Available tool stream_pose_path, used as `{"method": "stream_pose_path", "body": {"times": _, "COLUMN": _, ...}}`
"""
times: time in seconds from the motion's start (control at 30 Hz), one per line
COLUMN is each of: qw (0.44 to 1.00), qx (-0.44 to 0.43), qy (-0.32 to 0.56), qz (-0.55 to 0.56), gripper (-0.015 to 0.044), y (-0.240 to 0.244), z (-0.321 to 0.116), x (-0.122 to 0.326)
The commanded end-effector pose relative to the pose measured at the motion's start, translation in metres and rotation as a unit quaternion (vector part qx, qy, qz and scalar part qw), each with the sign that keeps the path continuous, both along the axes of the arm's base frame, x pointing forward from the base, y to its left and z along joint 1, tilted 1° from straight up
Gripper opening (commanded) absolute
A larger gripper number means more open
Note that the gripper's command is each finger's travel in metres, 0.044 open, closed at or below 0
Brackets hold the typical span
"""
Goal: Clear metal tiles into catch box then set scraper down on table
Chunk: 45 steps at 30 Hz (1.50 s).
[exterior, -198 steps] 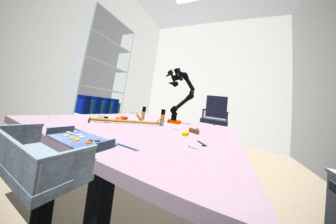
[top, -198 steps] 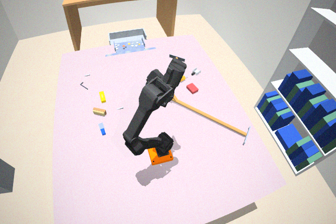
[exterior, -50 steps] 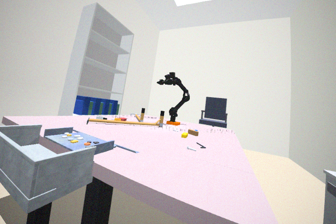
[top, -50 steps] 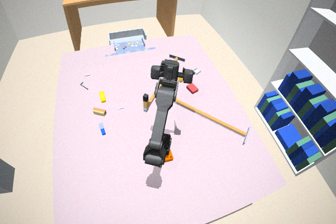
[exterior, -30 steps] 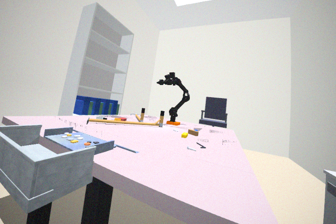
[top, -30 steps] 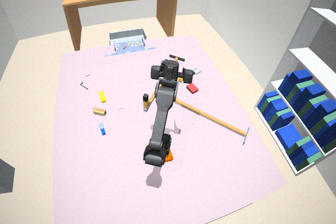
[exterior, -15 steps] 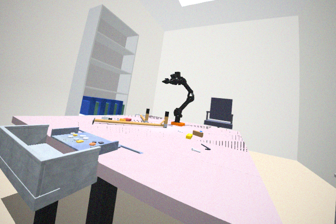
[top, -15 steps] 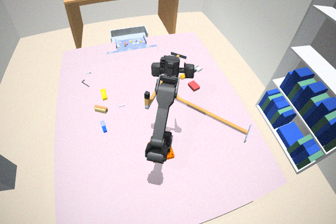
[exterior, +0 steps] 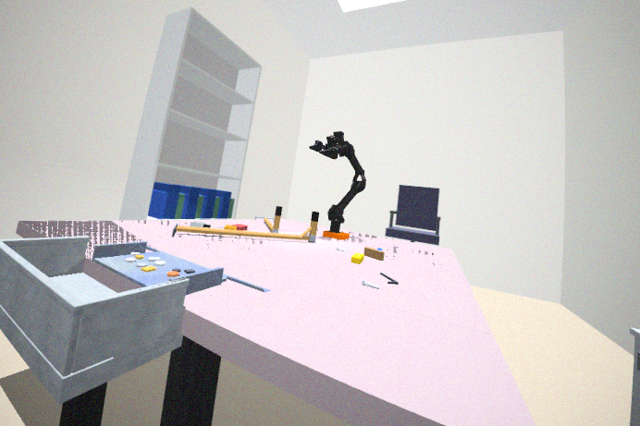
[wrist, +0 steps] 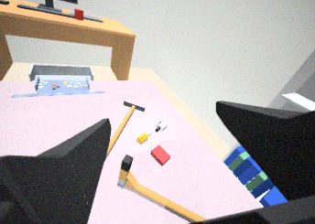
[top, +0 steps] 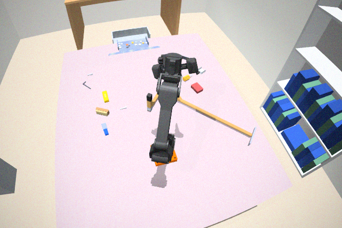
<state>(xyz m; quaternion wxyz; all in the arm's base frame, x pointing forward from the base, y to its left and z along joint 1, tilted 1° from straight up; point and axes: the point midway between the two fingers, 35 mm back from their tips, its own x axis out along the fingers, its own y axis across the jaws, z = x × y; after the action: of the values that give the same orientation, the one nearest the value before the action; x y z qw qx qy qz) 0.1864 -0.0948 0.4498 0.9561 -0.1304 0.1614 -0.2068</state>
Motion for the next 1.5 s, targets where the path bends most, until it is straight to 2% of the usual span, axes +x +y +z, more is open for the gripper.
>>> {"method": "stream_pose_path", "body": {"times": 0.0, "qw": 1.000, "qx": -0.025, "qy": 0.016, "qz": 0.006, "gripper": 0.0440, "y": 0.001, "z": 0.006, "x": -0.002}}
{"method": "stream_pose_path", "body": {"times": 0.73, "qw": 0.979, "qx": -0.177, "qy": 0.087, "qz": 0.049, "gripper": 0.0440, "y": 0.014, "z": 0.045, "x": -0.024}}
{"method": "stream_pose_path", "body": {"times": 1.47, "qw": 0.929, "qx": -0.324, "qy": 0.156, "qz": 0.089, "gripper": 0.0440, "y": 0.025, "z": 0.074, "x": -0.049}}
